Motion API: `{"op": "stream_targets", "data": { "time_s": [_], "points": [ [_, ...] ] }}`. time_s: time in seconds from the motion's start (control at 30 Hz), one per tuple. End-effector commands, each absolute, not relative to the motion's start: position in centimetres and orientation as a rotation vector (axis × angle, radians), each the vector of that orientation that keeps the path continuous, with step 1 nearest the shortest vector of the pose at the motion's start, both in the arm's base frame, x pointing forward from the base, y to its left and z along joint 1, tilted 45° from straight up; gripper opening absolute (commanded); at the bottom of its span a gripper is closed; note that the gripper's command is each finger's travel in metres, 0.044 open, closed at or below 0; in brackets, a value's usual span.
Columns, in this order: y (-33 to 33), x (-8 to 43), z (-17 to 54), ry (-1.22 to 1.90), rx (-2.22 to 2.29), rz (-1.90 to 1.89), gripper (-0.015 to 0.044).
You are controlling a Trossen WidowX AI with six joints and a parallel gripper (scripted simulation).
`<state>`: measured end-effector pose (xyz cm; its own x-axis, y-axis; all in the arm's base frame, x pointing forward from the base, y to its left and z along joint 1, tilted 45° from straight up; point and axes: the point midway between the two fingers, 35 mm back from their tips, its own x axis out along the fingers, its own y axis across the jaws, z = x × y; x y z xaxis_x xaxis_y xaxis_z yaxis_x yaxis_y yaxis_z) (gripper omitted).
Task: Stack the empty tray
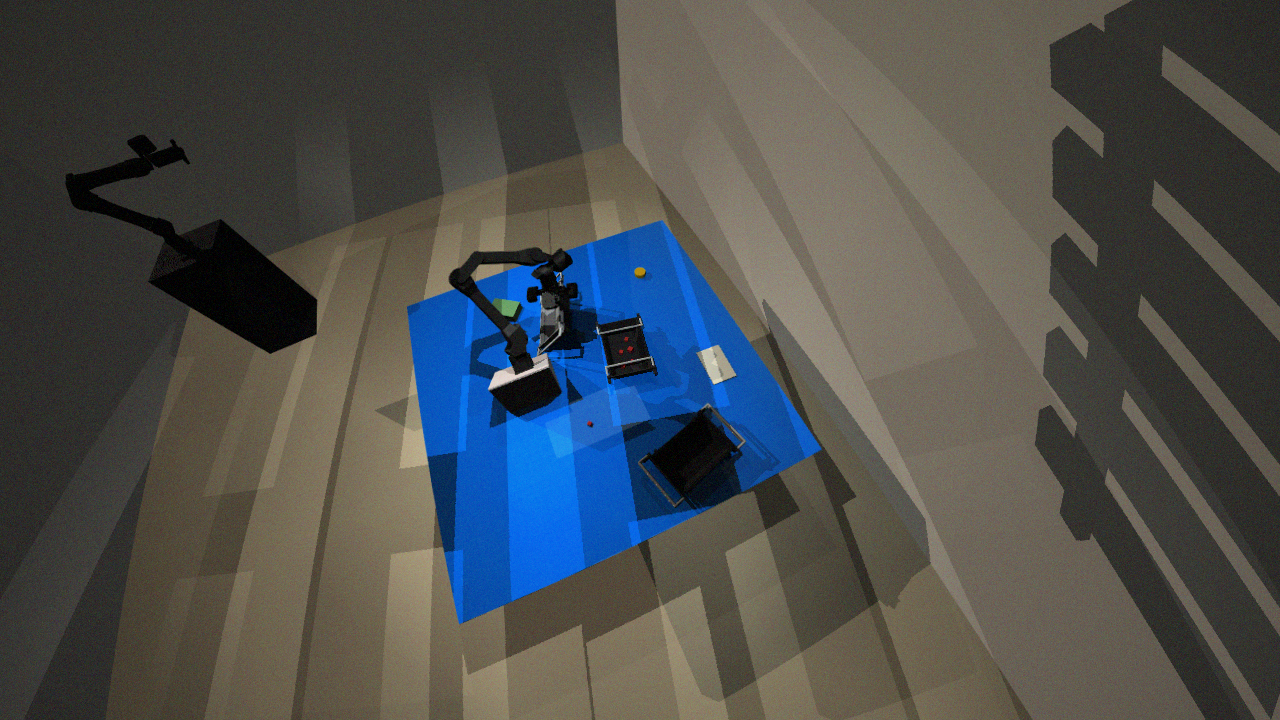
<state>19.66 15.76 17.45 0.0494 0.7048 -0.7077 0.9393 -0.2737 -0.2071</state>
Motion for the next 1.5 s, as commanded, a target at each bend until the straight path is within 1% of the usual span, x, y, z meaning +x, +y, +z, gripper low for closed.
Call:
{"op": "stream_targets", "data": {
  "time_s": [0.0,0.33,0.57,0.67,1.47],
  "points": [
    [15.6,20.6,17.4,1.669,2.021,-1.05,0.0],
    [14.9,22.0,17.2,1.668,2.021,-1.05,0.0],
    [11.7,21.1,20.5,1.669,2.022,-1.051,0.0],
    [12.2,21.5,19.5,1.658,2.023,-1.062,0.0],
    [12.2,21.5,19.5,1.658,2.023,-1.062,0.0]
  ]
}}
